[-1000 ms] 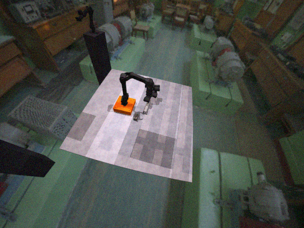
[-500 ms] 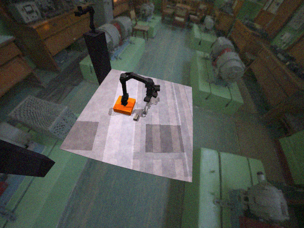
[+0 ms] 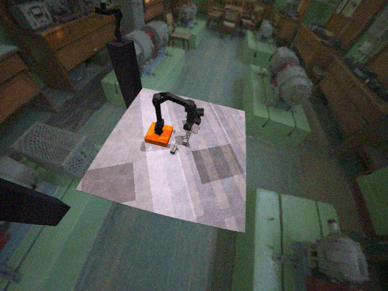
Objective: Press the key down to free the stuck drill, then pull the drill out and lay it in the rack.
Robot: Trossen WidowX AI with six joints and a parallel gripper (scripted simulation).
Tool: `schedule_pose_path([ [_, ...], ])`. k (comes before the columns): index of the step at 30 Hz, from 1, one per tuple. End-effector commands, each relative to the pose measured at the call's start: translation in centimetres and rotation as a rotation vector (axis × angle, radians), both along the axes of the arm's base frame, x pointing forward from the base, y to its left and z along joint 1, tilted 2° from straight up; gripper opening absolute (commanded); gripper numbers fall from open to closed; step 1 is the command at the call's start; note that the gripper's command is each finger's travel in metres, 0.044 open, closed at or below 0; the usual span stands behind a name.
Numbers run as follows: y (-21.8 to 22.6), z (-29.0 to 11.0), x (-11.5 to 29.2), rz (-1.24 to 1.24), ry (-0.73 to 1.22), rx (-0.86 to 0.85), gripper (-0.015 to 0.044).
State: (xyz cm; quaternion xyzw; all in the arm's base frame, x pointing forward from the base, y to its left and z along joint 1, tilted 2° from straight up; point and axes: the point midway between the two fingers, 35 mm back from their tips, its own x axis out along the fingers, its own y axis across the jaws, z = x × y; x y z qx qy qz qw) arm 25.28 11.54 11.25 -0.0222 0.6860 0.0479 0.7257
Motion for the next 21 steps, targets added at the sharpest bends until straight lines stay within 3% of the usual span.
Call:
schedule_pose_path([
  [1, 0.18, -1.61, -0.89, 0.006, 0.051, -0.006, 0.0],
  [21, 0.25, -2.34, -0.96, 0.006, 0.051, -0.006, 0.0],
])
